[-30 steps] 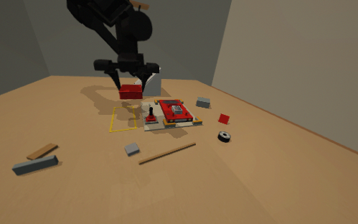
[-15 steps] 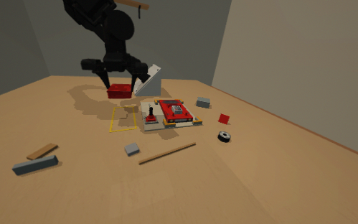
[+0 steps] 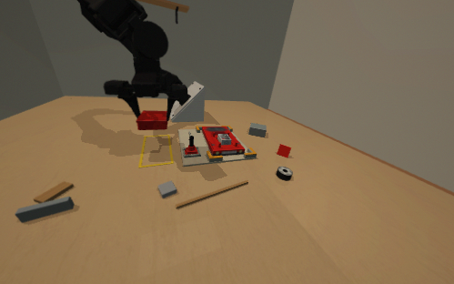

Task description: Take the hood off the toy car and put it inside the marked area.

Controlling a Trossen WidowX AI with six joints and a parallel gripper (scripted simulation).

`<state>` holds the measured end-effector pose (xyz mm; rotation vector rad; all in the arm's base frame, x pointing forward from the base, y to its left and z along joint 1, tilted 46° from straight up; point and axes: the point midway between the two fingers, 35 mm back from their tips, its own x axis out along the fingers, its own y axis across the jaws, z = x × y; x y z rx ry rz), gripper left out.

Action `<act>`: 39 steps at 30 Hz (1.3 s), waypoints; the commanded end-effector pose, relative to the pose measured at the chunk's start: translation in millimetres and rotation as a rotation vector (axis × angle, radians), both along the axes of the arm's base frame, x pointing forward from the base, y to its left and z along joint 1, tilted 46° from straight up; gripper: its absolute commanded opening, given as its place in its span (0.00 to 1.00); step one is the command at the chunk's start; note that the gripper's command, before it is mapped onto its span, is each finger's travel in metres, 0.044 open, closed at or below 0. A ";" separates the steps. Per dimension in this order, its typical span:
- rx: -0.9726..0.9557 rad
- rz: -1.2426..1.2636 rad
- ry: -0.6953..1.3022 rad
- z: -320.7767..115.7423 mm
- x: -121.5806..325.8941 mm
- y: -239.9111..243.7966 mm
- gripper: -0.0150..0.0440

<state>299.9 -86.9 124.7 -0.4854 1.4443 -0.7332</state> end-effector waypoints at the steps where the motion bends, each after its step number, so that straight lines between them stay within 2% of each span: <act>1: -0.004 -0.002 0.010 -3.8 -1.9 -4.7 0.25; 39: -0.005 -0.001 0.010 -28.1 -3.2 -29.7 0.25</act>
